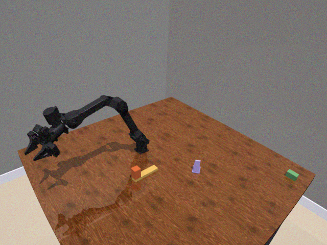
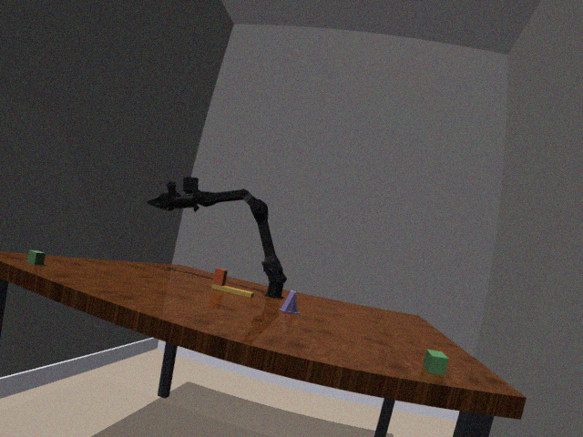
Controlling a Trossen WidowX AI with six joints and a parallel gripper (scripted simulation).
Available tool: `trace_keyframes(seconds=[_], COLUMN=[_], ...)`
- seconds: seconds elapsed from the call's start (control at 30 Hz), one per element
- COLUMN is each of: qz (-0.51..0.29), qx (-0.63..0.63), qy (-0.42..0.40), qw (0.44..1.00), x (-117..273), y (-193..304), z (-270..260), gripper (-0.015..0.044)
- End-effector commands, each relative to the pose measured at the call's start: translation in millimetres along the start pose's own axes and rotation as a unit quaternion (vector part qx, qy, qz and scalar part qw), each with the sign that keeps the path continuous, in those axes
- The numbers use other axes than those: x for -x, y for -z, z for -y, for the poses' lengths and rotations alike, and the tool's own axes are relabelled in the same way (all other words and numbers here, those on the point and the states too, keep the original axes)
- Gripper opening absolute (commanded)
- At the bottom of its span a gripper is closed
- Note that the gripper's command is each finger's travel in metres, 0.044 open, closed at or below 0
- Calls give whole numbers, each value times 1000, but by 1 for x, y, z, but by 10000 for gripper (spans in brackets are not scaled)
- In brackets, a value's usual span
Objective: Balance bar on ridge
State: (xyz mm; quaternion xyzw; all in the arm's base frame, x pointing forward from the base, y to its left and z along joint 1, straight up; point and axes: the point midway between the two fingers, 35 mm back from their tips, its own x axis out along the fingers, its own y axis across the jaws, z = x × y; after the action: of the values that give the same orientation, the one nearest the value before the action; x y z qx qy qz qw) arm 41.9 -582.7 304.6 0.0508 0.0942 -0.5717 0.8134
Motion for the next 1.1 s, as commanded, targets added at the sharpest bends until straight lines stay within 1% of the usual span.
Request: trace_keyframes(seconds=[0.0, 0.27, 0.53, 0.8, 1.07], qz=[-32, -92, -143, -178, -197], qx=[47, 159, 276, 392, 503], qy=[-20, -80, -151, -229, -312], qw=[998, 980, 939, 873, 782], x=[2, 16, 41, 78, 124], y=[10, 31, 56, 82, 109], z=[-30, -99, -161, -214, -258], gripper=[315, 315, 315, 315, 315])
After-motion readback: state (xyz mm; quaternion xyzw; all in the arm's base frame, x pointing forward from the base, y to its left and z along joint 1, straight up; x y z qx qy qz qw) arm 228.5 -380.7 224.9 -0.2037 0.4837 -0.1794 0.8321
